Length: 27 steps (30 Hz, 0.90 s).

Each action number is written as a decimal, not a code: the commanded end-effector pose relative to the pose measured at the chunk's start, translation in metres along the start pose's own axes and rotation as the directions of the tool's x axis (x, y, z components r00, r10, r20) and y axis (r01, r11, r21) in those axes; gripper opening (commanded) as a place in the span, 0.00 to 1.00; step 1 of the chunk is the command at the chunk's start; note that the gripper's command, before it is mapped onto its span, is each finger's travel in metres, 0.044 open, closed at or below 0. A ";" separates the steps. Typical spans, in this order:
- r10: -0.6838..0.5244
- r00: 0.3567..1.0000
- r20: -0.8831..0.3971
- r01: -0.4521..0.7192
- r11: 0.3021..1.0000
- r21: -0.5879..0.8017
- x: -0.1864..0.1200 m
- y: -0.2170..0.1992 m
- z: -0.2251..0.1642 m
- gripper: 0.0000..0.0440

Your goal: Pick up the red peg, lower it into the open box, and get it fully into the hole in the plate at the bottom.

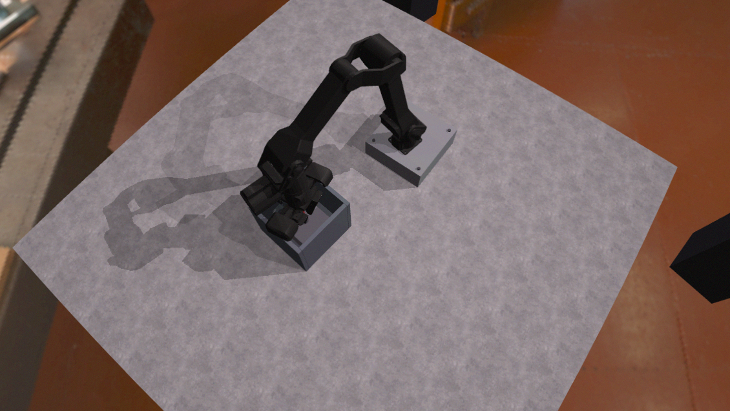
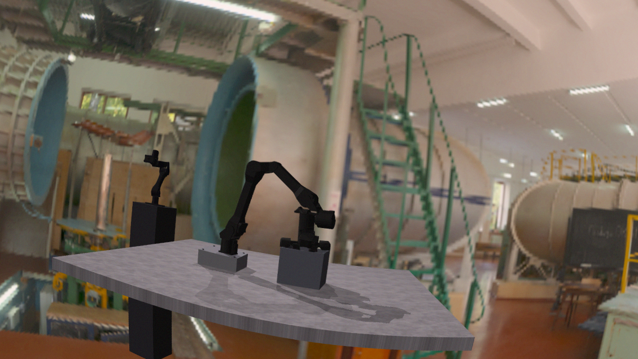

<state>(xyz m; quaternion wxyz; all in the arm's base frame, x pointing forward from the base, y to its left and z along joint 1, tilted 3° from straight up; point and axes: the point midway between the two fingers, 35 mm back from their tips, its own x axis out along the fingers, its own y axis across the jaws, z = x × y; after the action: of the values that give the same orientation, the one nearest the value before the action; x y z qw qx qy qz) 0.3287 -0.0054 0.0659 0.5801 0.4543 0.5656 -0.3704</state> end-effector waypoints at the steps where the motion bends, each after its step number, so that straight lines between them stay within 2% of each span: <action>1: -0.017 0.999 -0.033 0.017 1.000 -0.007 0.004 -0.001 -0.004 0.24; 8: -0.007 0.998 -0.069 0.008 1.000 0.007 -0.008 0.005 0.003 0.23; 27: 0.128 0.965 -0.228 -0.117 0.991 0.061 -0.058 0.028 0.006 0.41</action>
<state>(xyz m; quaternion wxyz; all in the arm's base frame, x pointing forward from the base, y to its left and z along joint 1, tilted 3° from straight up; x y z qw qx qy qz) 0.3505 -0.0069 0.1215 0.5238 0.5356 0.5900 -0.3010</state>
